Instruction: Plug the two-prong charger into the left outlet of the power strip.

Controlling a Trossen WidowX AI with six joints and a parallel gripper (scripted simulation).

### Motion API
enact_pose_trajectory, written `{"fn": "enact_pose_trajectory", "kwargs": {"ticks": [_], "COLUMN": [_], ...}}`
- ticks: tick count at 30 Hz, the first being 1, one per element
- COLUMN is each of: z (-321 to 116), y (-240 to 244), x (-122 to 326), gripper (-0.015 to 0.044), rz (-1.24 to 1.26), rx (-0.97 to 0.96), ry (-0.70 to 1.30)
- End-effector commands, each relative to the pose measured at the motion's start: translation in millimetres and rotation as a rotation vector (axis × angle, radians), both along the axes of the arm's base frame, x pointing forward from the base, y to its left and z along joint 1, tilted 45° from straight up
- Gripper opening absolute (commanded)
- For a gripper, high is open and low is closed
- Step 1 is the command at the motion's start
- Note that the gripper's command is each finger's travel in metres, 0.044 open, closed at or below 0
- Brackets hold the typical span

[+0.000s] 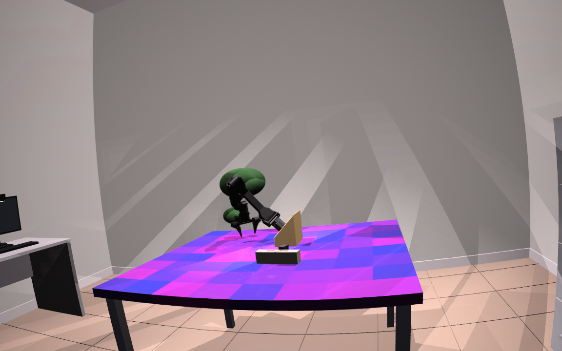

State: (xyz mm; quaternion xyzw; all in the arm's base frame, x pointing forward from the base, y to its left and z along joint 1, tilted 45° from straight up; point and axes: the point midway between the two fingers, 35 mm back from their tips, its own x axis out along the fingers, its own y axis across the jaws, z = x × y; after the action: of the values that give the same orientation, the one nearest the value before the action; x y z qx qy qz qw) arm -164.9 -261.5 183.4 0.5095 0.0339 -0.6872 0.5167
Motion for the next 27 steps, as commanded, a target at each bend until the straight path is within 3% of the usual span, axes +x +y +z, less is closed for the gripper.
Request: {"fn": "enact_pose_trajectory", "kwargs": {"ticks": [1,27], "z": [8,52], "y": [-9,-52], "x": [5,57], "gripper": [0.0440,0.0440], "rz": [0.050,0.311], "rx": [-0.018,-0.142], "ry": [0.067,0.350]}}
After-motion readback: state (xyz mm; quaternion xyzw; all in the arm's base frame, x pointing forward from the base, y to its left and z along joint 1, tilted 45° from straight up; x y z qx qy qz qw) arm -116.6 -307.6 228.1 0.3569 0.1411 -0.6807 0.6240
